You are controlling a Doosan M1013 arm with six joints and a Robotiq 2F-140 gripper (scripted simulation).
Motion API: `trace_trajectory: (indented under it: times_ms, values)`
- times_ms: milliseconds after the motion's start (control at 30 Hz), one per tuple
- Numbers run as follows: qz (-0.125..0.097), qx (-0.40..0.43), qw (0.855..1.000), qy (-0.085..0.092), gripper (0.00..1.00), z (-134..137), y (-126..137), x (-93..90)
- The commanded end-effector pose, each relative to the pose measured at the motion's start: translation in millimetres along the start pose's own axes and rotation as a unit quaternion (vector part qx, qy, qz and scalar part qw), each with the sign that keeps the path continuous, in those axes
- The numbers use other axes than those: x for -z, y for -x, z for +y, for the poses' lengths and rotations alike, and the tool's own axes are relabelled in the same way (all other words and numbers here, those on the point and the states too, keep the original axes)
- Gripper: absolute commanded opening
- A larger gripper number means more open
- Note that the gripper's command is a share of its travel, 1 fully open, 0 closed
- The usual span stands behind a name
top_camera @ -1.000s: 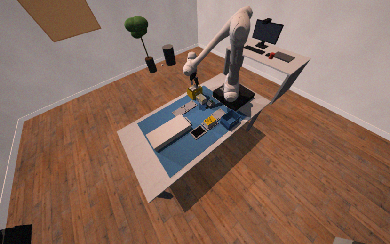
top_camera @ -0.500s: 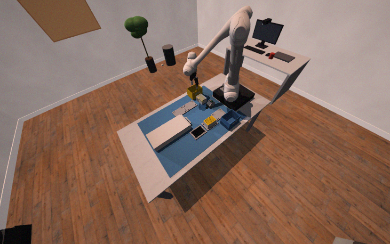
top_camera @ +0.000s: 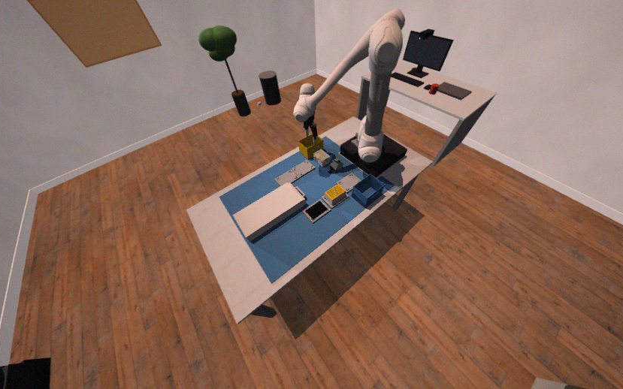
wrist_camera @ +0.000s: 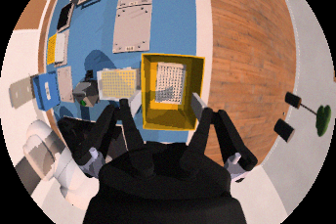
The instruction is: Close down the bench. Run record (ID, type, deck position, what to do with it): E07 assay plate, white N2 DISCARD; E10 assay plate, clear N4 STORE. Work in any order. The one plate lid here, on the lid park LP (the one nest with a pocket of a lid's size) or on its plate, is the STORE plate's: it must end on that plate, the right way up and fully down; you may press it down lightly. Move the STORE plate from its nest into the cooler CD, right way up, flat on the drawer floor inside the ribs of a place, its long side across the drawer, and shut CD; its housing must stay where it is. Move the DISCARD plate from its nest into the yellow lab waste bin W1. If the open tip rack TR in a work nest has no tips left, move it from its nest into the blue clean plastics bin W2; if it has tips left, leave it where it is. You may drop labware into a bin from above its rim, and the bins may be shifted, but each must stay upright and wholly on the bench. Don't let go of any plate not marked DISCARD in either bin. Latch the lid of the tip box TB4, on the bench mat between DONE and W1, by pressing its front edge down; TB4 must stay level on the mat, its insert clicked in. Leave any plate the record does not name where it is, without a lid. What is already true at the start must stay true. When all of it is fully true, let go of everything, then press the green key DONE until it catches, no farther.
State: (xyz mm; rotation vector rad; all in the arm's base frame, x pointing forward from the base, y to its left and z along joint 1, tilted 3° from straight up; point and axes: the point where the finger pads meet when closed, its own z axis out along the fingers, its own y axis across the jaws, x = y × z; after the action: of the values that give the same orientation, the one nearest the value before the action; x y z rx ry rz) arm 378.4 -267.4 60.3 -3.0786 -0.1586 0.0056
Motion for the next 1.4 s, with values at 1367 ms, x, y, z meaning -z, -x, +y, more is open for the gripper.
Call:
trace_trajectory:
  times_ms: [1367]
  values:
    - [0.000,-0.002,1.000,0.000,0.66,-148,-49,6.3]
